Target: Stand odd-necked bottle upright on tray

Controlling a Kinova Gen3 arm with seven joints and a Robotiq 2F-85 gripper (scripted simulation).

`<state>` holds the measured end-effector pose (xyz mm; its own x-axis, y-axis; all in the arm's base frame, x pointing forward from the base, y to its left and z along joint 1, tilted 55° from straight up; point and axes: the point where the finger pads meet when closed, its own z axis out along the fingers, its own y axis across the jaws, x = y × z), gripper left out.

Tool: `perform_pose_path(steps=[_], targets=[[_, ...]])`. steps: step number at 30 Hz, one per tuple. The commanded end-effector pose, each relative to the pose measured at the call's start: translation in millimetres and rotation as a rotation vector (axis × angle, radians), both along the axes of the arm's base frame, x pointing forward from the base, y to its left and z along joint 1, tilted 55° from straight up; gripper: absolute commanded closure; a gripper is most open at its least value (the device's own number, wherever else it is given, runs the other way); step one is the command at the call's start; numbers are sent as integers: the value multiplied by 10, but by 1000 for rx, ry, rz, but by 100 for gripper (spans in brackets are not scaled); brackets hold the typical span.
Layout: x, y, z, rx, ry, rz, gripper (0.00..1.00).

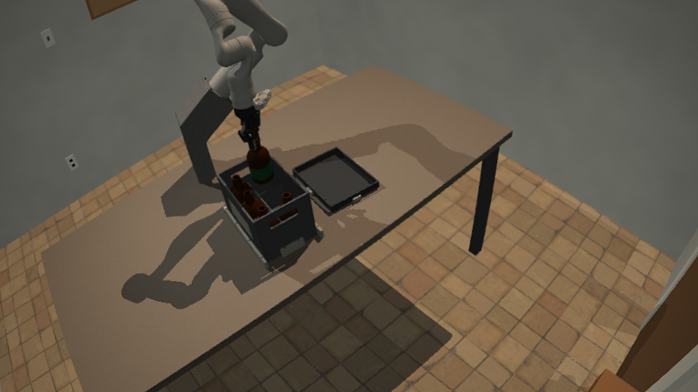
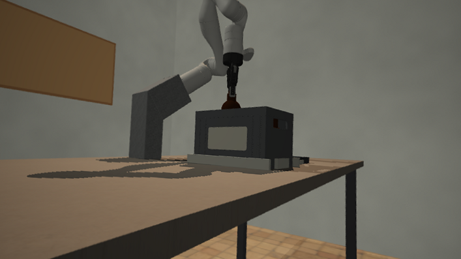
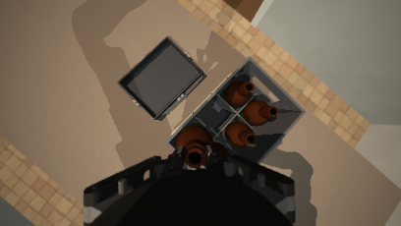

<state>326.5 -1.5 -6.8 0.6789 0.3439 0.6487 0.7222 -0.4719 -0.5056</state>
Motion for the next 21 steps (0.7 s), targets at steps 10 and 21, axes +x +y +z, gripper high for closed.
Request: perform_pose_path(steps=[10, 21], targets=[[-5, -115, 58, -4, -1, -7, 100], [-13, -159, 90, -4, -1, -7, 100]])
